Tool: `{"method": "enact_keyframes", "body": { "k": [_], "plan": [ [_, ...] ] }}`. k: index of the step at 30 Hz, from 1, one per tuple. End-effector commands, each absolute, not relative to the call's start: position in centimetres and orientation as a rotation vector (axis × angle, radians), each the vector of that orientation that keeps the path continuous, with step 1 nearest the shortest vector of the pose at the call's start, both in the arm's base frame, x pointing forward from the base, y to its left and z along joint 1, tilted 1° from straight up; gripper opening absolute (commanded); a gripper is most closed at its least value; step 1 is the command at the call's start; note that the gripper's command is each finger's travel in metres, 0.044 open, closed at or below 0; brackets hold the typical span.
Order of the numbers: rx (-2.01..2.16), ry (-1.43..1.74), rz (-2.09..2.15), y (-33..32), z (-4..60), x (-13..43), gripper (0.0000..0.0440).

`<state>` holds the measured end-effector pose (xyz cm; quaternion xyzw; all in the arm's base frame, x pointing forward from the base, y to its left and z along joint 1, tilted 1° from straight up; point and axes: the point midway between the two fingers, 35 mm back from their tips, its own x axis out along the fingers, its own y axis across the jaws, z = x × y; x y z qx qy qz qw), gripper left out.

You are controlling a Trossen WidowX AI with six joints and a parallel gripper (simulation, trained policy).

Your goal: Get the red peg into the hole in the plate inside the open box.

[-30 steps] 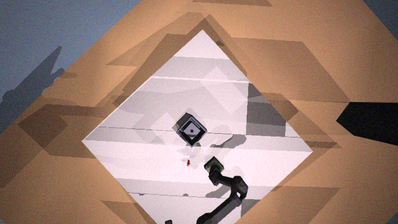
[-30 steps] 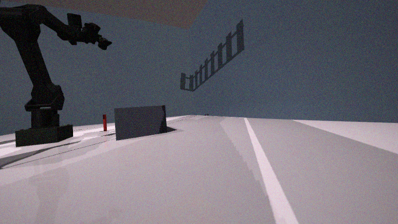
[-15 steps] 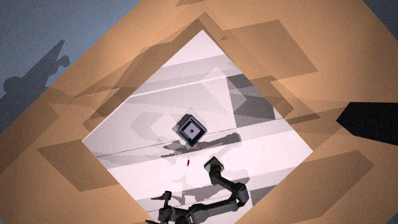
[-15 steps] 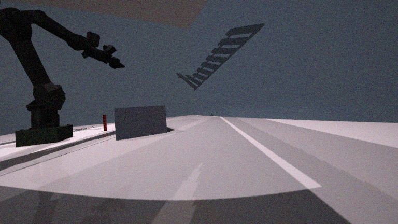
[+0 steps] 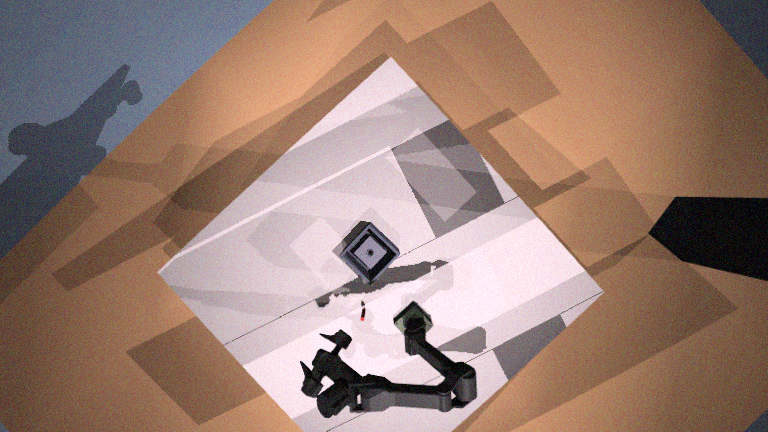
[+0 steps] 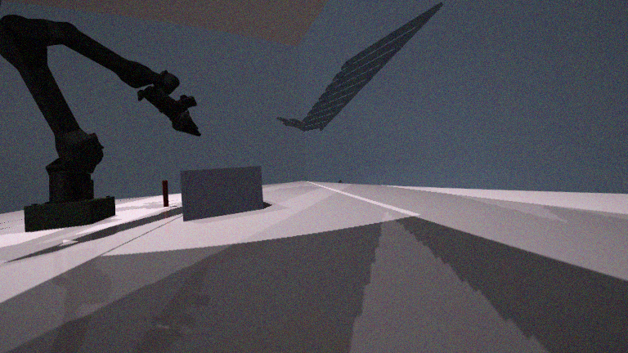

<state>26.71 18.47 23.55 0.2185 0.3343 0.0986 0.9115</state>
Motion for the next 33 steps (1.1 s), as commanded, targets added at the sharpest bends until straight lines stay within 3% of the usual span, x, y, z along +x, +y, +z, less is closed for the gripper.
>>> {"method": "enact_keyframes", "body": {
  "k": [1,19,33],
  "plan": [
    [0.456,0.798,0.106,16.7,20.7,26.3,0.0440],
    [0.493,1.198,-0.397,10.1,11.6,21.5,0.0440],
    [0.586,1.289,-0.657,8.5,6.0,19.2,0.0440]
  ]
}}
